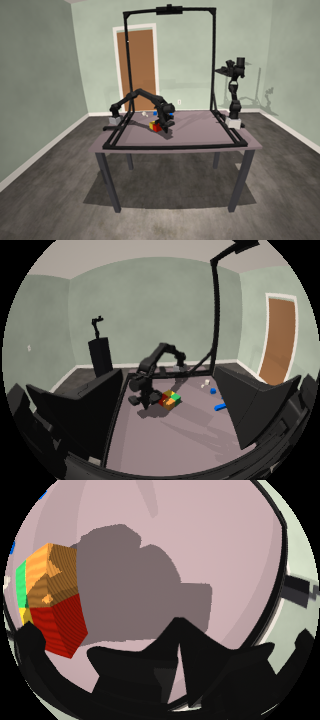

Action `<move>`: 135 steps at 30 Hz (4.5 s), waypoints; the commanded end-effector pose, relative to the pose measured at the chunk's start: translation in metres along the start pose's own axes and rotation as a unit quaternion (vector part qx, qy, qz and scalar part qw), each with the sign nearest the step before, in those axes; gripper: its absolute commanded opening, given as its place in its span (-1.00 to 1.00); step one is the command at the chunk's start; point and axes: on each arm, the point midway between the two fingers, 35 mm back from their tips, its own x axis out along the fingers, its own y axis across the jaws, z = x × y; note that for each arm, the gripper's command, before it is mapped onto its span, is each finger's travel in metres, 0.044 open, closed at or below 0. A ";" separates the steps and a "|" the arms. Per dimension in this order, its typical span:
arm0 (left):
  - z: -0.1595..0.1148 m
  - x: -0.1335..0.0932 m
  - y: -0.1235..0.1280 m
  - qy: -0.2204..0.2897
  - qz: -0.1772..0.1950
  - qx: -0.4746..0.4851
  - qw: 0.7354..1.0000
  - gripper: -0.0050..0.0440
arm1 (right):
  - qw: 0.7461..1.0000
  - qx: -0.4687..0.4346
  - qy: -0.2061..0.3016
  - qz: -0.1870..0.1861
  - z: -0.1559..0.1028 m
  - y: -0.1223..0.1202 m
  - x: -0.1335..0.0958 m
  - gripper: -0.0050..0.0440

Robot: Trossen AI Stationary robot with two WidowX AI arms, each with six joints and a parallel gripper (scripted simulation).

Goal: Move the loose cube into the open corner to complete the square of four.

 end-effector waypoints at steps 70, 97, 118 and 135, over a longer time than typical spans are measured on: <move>0.000 0.000 0.000 0.000 -0.001 -0.001 1.000 0.84 | 0.174 0.981 0.081 -0.022 0.007 0.045 -0.058 -0.80; 0.000 0.000 0.000 0.000 -0.001 -0.001 1.000 0.84 | 0.016 0.995 0.086 -0.040 0.007 0.050 -0.060 -0.80; 0.000 0.000 0.000 0.000 -0.001 -0.001 1.000 0.84 | 0.016 0.995 0.086 -0.040 0.007 0.050 -0.060 -0.80; 0.000 0.000 0.000 0.000 -0.001 -0.001 1.000 0.84 | 0.016 0.995 0.086 -0.040 0.007 0.050 -0.060 -0.80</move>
